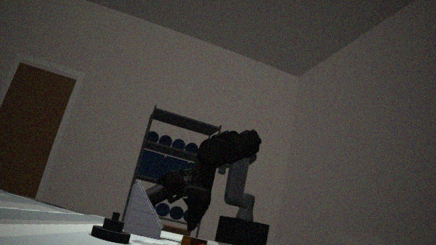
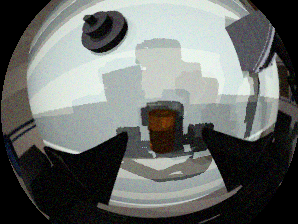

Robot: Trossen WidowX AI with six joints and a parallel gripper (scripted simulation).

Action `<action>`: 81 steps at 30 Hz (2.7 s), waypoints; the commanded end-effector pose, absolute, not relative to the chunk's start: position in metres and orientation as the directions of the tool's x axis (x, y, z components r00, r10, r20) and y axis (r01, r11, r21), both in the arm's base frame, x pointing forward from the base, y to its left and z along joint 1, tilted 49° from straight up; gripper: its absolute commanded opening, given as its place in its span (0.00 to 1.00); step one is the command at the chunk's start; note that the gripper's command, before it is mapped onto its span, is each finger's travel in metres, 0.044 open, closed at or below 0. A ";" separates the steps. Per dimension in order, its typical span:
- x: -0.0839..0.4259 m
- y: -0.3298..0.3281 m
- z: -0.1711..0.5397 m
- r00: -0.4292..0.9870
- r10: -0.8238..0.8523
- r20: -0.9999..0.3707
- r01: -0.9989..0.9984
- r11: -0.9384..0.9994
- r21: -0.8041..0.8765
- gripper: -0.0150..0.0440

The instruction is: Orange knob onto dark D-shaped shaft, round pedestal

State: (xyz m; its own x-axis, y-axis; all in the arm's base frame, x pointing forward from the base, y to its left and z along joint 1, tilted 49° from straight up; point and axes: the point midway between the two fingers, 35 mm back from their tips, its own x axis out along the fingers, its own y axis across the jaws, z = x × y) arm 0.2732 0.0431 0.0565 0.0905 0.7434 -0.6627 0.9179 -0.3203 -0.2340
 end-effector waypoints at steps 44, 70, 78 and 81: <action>0.278 0.077 0.027 0.097 0.747 -0.658 0.916 -0.326 -0.235 0.66; 0.282 0.077 0.042 -0.001 0.582 -0.813 0.917 -0.324 -0.233 0.56; 0.285 0.079 0.050 -0.056 0.474 -0.879 0.917 -0.323 -0.232 0.56; 0.286 0.080 0.053 -0.076 0.431 -0.899 0.917 -0.323 -0.232 0.56</action>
State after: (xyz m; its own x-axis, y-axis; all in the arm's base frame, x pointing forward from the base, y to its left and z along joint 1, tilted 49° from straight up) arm 0.2845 0.0788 0.0502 -0.0582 0.4700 -0.8807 0.9183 -0.3209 -0.2319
